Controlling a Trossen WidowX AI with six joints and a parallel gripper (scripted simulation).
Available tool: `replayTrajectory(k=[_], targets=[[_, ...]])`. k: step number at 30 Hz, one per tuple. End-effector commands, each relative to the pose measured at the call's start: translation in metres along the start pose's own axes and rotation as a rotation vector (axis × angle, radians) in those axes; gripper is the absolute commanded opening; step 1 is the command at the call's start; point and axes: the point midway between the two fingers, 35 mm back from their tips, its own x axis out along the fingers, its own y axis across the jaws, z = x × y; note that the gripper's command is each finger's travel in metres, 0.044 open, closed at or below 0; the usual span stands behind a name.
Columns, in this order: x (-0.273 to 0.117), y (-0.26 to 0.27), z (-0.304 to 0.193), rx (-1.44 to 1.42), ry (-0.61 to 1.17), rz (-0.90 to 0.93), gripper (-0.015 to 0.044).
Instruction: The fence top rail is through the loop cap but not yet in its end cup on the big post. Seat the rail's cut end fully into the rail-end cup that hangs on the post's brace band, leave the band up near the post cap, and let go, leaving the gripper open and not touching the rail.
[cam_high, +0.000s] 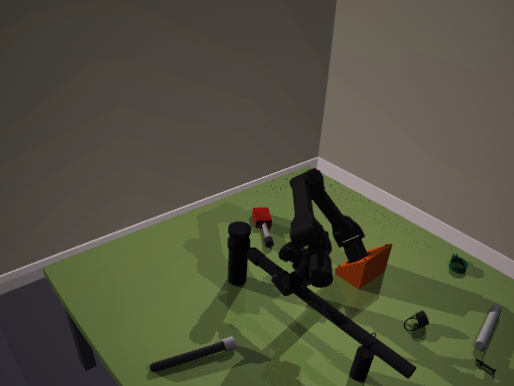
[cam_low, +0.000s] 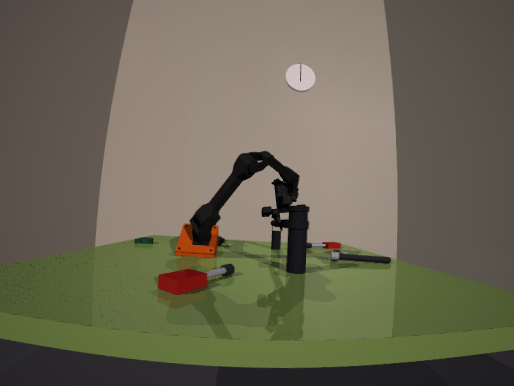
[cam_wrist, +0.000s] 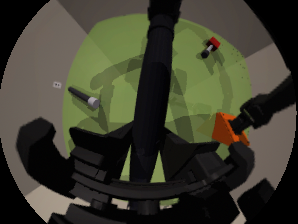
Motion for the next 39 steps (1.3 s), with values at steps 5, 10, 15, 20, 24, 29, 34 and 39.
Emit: replayTrajectory(k=[5, 10, 15, 20, 24, 29, 34, 39], targets=[[-0.002, 0.0032, 0.0037, 0.0, -0.009, 0.013, 0.0], [-0.002, 0.0032, 0.0037, 0.0, -0.009, 0.013, 0.0], [-0.002, 0.0032, 0.0038, 0.0, -0.009, 0.013, 0.0], [-0.0001, 0.0002, 0.0001, 0.0, 0.0, 0.0, 0.0], [-0.0001, 0.0002, 0.0002, 0.0, 0.0, 0.0, 0.0], [0.0, 0.0004, 0.002, 0.0, 0.0, 0.0, 0.0], [-0.0008, 0.0012, 0.0047, 0.0, 0.0, 0.0, 0.0], [-0.0023, 0.0018, 0.0072, -0.001, -0.001, 0.0, 0.0]])
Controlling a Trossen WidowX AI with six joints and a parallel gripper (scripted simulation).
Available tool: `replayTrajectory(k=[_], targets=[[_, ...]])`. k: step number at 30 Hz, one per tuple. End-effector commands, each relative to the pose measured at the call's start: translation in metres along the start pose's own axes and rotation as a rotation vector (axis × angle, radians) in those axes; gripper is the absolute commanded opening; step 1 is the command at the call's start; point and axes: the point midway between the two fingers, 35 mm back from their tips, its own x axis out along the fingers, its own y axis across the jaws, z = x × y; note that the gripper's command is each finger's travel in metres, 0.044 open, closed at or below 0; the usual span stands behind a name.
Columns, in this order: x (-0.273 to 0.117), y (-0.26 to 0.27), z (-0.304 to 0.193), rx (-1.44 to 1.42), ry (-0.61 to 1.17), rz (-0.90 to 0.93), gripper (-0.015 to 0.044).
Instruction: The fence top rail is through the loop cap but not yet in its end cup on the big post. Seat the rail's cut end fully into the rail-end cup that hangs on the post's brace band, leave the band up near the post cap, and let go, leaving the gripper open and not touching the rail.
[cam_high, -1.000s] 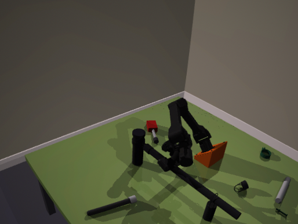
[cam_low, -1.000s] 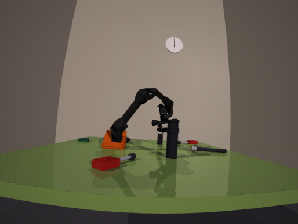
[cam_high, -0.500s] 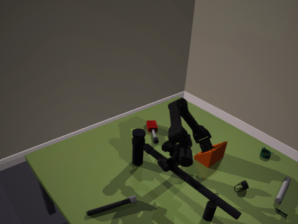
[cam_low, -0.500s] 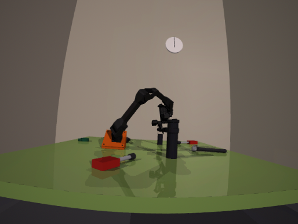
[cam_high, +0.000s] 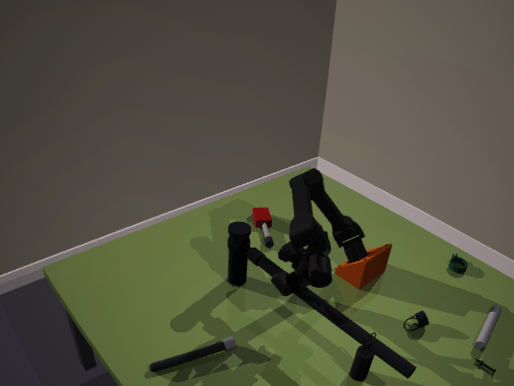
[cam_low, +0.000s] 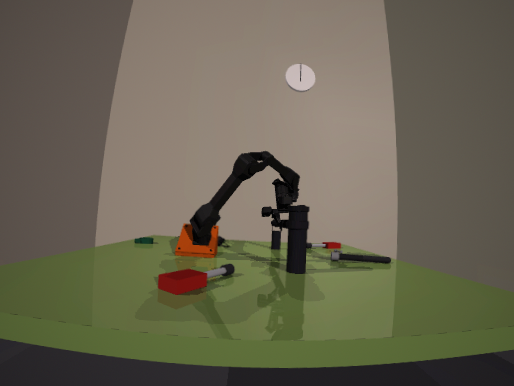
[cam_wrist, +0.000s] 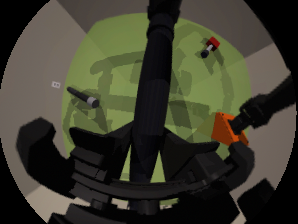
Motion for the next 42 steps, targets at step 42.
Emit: replayTrajectory(k=[42], targets=[[-0.002, 0.004, 0.018, 0.0, -0.006, 0.009, 0.0]])
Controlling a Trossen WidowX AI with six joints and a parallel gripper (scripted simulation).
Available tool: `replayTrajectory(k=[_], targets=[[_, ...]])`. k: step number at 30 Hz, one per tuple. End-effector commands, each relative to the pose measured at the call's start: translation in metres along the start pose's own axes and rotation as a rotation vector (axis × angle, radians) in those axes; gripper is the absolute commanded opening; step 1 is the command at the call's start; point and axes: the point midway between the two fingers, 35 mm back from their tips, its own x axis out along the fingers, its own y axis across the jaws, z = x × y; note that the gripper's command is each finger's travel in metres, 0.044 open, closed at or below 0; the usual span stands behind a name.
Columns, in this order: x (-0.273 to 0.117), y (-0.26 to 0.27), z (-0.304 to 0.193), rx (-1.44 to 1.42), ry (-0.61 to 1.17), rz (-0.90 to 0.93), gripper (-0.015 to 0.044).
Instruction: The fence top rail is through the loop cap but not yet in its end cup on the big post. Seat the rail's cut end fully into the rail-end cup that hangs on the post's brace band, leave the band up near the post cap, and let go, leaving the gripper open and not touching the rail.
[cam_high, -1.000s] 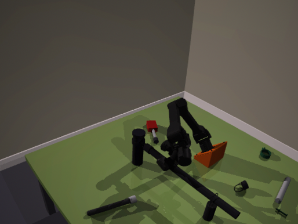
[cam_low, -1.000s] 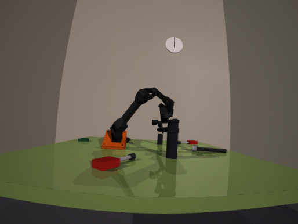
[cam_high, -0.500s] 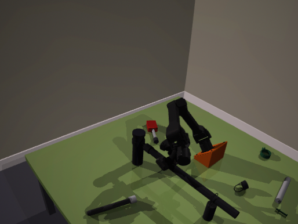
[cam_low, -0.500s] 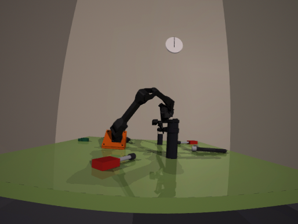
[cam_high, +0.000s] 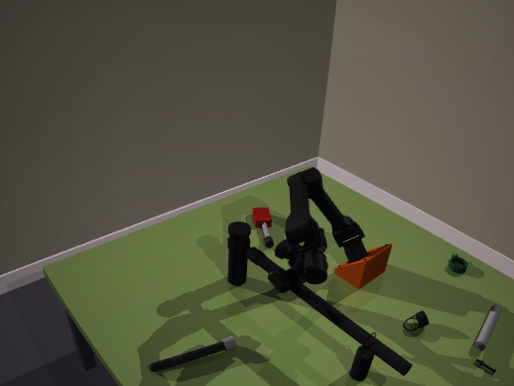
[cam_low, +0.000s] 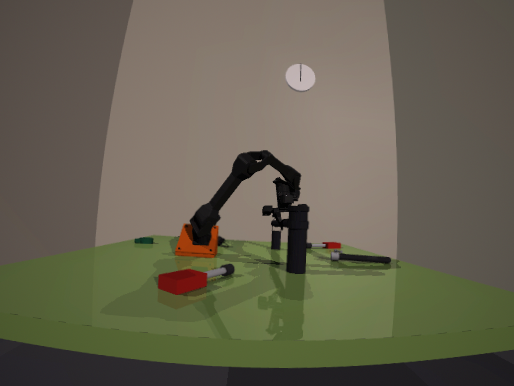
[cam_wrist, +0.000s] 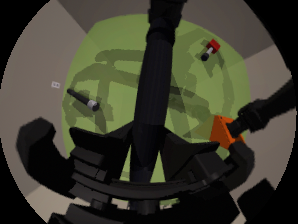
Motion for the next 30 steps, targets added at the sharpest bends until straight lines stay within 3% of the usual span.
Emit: replayTrajectory(k=[1, 30], targets=[[-0.0014, 0.0011, 0.0061, 0.008, -0.005, 0.014, 0.0], [0.0016, 0.001, 0.0155, 0.008, -0.005, 0.014, 0.0]])
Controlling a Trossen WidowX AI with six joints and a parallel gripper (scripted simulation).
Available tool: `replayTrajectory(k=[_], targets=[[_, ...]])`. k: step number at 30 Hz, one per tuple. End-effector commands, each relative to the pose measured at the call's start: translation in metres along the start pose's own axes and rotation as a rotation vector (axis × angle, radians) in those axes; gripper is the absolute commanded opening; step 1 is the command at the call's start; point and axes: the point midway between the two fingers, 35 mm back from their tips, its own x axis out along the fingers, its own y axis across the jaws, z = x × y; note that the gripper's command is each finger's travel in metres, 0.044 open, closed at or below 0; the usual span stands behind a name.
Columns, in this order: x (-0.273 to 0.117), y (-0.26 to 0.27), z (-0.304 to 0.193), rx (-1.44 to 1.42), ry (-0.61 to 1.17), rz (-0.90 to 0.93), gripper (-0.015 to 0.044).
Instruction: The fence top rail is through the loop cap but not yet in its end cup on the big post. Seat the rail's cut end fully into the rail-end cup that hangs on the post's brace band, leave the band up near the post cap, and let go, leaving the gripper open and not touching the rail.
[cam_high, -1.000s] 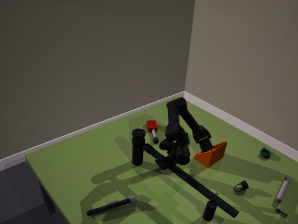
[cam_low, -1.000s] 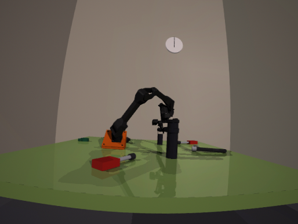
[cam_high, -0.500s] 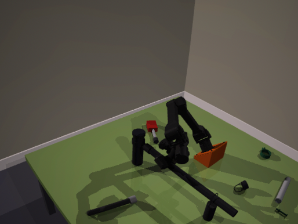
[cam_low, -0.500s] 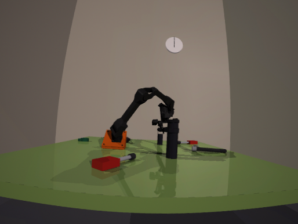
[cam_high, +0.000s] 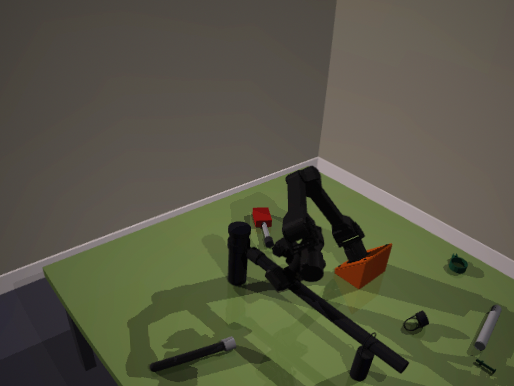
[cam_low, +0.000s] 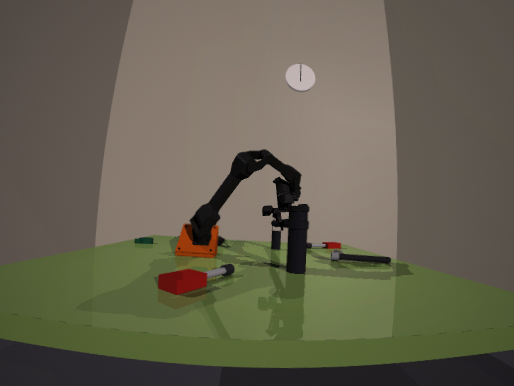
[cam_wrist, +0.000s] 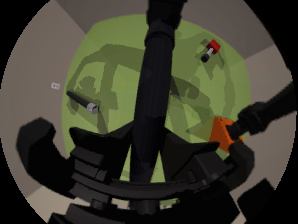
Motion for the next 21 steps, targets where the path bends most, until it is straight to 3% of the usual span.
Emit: replayTrajectory(k=[1, 21], targets=[[-0.0016, 0.0016, 0.006, 0.003, -0.007, 0.014, 0.0], [-0.0012, 0.0011, 0.0113, 0.003, -0.008, 0.014, 0.0]])
